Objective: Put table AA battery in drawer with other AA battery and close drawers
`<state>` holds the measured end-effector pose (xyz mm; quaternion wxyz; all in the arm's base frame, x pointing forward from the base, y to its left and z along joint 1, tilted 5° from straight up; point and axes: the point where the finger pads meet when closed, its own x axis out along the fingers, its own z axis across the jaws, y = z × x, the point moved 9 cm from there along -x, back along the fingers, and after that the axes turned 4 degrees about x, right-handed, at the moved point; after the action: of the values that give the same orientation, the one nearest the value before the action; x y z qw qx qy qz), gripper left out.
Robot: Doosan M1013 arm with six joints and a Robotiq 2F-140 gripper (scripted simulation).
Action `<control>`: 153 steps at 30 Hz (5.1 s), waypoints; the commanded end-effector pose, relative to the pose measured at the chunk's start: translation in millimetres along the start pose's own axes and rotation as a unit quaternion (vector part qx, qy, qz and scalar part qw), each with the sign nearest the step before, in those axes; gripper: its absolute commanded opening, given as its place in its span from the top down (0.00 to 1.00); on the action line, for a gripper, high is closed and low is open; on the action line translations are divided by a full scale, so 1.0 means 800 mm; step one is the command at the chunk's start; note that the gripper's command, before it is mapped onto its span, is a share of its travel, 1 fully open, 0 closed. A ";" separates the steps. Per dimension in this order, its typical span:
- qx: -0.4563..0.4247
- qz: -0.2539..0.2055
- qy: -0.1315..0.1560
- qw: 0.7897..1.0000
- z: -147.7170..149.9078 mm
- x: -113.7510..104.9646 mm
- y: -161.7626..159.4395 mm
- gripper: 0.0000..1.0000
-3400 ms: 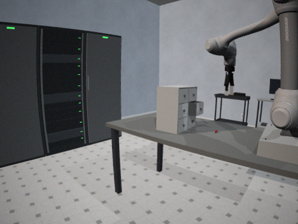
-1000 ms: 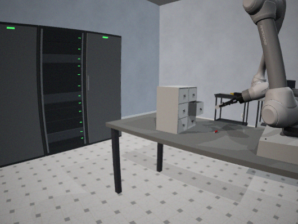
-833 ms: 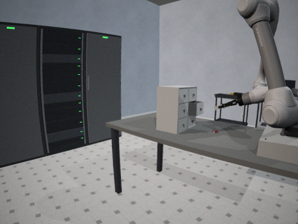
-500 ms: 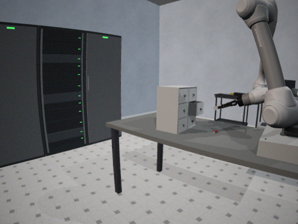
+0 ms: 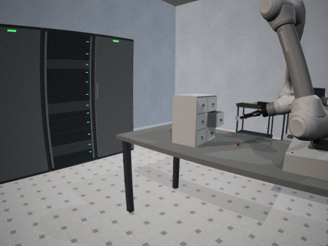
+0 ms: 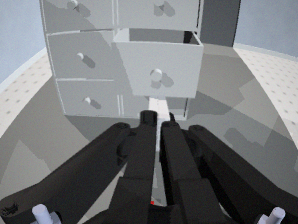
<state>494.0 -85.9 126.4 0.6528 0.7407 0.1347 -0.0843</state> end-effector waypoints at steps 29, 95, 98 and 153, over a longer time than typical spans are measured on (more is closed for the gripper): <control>0.000 0.000 0.000 1.000 0.000 0.068 0.004 1.00; 0.000 0.000 0.000 1.000 -0.001 0.101 0.010 1.00; 0.000 0.000 0.000 1.000 -0.001 0.104 0.011 1.00; 0.000 0.000 0.000 1.000 -0.003 0.196 0.045 1.00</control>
<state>652.5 -73.5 113.2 0.6528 0.7406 0.1347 -0.0843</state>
